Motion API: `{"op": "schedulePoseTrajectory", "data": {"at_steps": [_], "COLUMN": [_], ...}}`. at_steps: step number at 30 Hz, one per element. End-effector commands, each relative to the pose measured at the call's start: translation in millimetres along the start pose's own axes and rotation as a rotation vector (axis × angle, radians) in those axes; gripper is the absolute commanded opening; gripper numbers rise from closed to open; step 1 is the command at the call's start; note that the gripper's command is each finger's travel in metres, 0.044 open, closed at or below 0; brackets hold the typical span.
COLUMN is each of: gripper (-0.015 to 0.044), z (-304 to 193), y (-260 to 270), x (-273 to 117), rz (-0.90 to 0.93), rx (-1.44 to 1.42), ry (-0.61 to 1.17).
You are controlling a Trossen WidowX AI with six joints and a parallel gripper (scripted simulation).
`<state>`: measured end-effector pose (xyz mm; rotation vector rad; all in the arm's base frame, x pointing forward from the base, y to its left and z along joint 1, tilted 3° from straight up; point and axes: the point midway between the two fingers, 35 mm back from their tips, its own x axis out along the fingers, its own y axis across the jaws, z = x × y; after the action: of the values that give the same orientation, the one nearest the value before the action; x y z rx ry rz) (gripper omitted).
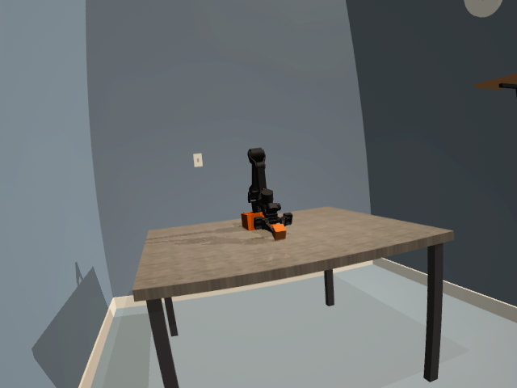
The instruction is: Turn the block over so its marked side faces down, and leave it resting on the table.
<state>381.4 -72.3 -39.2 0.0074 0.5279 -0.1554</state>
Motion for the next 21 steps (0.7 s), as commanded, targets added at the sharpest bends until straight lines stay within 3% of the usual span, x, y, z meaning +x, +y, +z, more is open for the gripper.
{"op": "schedulePoseTrajectory", "data": {"at_steps": [1,15,21], "gripper": [0.0079,0.044,0.044], "z": [1.1,1.1,1.1], "y": [0.3,0.3,0.3], "x": [0.0,0.0,0.0], "rz": [0.002,0.002,0.002], "rx": [0.005,0.005,0.005], "ry": [-0.006,-0.006,-0.006]}}
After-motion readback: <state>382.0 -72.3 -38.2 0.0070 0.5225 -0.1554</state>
